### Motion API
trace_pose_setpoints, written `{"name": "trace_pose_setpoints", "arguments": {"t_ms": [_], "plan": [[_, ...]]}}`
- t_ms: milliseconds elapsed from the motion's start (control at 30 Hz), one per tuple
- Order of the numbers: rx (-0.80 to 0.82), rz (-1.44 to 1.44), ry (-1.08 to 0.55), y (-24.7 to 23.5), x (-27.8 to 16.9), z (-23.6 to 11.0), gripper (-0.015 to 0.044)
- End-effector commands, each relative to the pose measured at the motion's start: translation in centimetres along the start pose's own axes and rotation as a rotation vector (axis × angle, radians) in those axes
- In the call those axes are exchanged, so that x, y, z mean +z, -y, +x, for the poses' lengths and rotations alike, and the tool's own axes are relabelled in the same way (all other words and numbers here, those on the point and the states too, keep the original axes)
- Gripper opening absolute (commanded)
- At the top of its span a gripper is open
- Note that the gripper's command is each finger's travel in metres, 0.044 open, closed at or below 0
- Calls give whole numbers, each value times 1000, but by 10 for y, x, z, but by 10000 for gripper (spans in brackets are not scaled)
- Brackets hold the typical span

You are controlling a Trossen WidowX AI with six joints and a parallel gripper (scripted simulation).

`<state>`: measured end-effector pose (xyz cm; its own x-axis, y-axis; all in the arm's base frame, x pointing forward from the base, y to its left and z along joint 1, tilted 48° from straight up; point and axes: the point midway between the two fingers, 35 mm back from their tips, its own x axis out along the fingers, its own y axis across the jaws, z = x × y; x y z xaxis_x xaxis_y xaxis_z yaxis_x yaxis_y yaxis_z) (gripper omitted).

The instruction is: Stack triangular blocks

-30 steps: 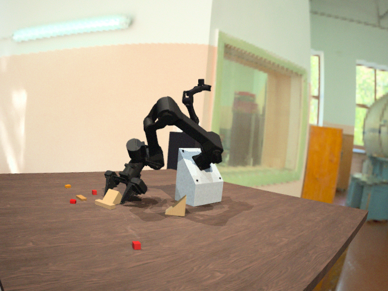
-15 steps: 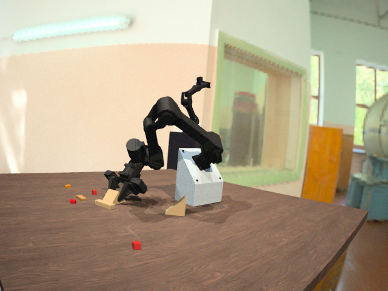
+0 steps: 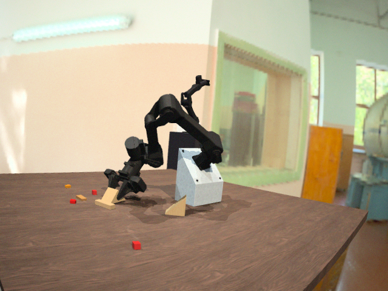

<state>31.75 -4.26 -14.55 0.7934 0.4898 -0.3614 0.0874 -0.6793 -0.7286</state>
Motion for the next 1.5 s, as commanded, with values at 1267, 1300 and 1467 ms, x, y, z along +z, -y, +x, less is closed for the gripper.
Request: {"name": "trace_pose_setpoints", "arguments": {"t_ms": [1267, 1300, 1467], "plan": [[98, 264, 103, -32, -69, -45, 0], [106, 283, 115, -34, -69, -44, 0], [145, 378, 176, -40, -70, -39, 0]]}}
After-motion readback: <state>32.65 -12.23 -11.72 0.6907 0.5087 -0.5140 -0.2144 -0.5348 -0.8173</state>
